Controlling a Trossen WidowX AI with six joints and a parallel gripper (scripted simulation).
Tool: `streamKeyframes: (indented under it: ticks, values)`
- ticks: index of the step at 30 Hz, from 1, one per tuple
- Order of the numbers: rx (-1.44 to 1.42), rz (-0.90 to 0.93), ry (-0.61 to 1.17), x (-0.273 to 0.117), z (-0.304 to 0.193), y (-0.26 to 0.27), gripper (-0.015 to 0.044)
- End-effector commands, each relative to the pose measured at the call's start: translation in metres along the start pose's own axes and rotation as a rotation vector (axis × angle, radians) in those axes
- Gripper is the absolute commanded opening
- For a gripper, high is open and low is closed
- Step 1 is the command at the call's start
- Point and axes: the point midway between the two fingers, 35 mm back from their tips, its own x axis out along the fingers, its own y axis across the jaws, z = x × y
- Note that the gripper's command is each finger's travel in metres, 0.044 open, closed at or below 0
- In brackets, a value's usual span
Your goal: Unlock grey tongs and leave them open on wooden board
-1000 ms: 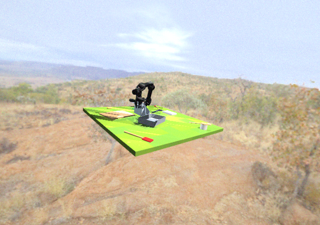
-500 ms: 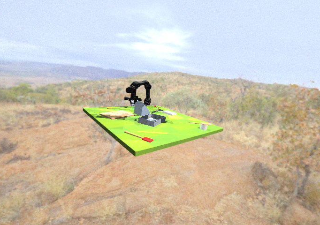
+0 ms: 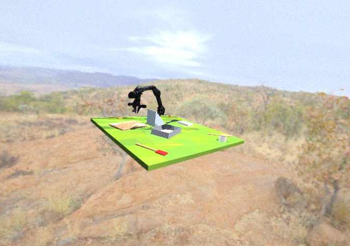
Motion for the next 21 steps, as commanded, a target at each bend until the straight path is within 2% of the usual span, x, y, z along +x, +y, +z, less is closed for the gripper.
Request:
streamKeyframes:
  ticks: [1,14,21]
  values:
    - [0.107,-0.009,-0.002,-0.002,-0.015,-0.026,-0.015]
    - [0.454,-0.007,0.017,0.008,-0.073,-0.103,-0.015]
    - [0.471,-0.006,0.018,0.009,-0.076,-0.106,-0.015]
